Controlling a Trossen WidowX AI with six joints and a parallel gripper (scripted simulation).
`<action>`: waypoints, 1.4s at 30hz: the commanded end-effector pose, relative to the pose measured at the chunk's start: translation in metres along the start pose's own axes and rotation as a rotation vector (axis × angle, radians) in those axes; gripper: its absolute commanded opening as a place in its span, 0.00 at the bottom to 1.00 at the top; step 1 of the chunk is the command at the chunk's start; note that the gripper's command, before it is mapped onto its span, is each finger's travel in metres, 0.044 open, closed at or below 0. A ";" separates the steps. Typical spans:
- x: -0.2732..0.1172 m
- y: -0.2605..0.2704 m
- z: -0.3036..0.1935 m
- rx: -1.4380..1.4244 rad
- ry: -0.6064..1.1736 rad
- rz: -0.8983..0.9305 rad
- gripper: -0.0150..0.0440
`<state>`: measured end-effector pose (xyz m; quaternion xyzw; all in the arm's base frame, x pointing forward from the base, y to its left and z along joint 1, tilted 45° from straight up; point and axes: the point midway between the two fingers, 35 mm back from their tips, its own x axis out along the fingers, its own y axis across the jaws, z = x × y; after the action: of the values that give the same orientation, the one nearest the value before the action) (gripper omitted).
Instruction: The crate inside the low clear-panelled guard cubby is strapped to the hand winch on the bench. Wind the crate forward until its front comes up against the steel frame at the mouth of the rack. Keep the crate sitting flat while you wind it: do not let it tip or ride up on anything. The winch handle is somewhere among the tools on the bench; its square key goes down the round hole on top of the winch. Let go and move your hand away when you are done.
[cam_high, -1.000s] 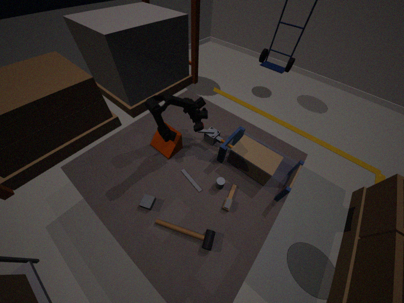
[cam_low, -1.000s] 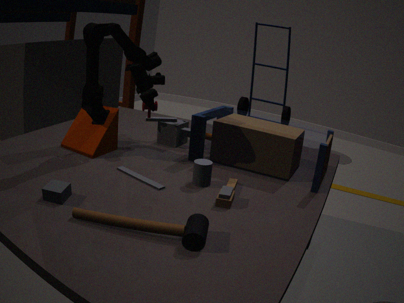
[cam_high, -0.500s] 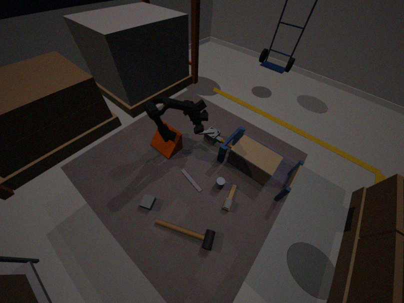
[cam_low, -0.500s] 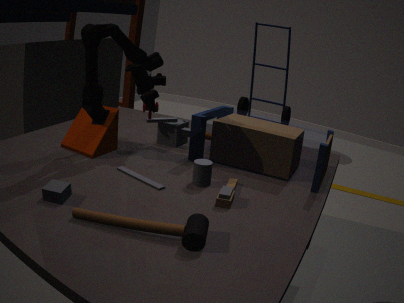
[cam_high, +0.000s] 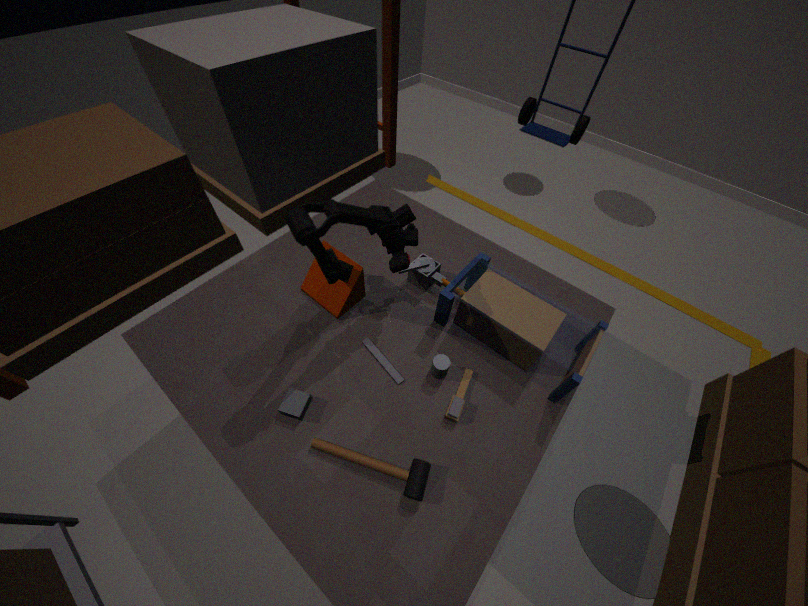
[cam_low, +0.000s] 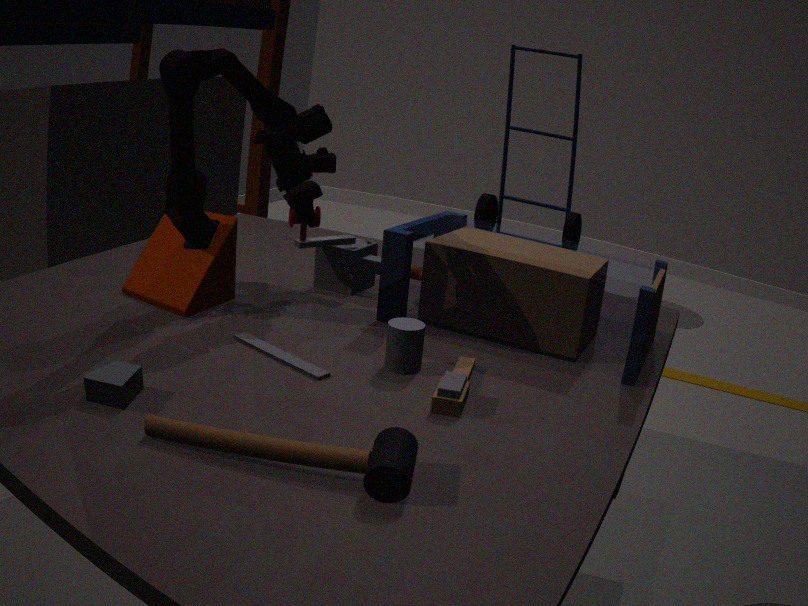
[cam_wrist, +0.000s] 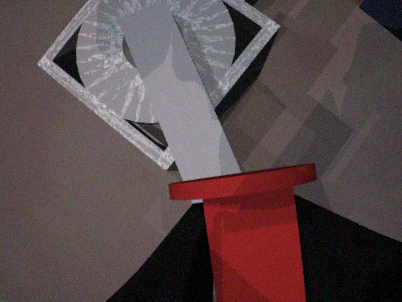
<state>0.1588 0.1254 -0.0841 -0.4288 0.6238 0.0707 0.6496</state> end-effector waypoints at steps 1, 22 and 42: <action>0.003 -0.013 0.003 0.006 -0.005 -0.031 0.25; 0.009 -0.037 0.018 0.006 -0.006 -0.033 0.25; 0.017 -0.056 0.036 0.007 -0.006 -0.035 0.25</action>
<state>0.2116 0.1083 -0.0761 -0.4367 0.6198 0.0675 0.6485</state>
